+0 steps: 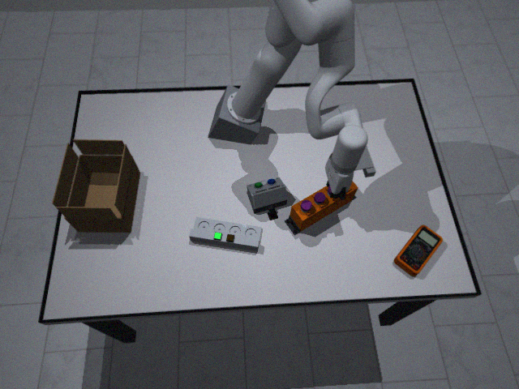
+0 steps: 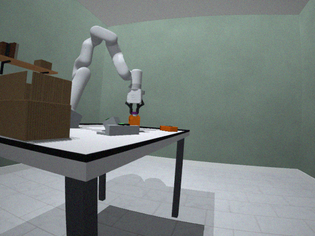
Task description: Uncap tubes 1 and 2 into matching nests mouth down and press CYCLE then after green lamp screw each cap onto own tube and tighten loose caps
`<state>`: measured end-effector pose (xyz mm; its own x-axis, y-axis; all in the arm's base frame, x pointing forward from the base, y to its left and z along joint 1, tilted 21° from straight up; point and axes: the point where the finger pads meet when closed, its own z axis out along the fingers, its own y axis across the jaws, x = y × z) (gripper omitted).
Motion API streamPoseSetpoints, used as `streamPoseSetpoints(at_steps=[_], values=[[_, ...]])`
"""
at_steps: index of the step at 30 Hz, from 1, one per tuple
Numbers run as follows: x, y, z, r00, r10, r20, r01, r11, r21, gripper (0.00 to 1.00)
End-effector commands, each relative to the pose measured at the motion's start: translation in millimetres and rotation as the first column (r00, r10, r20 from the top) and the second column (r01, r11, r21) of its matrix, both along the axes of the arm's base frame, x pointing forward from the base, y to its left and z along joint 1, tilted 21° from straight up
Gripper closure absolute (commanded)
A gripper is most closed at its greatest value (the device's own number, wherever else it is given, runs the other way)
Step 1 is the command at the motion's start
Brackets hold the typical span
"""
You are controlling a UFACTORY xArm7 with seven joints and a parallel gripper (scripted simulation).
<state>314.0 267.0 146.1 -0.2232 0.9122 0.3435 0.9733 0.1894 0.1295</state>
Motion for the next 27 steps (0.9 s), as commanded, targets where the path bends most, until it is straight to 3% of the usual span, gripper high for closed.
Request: streamPoseSetpoints(at_steps=[1,10,16,21,27], values=[[0.9,0.3,1.1,1.000,-0.010,0.001,0.010,1.000,-0.002,0.54],[0.9,0.3,1.1,1.000,-0.010,0.001,0.010,1.000,-0.002,0.54],[0.8,-0.1,2.1,0.989,0.138,0.058,-0.138,0.990,-0.015,0.54],[0.7,-0.1,2.1,0.939,0.320,0.125,-0.317,0.948,-0.042,0.54],[0.7,-0.1,2.0,0.831,0.520,0.196,-0.513,0.854,-0.091,0.54]])
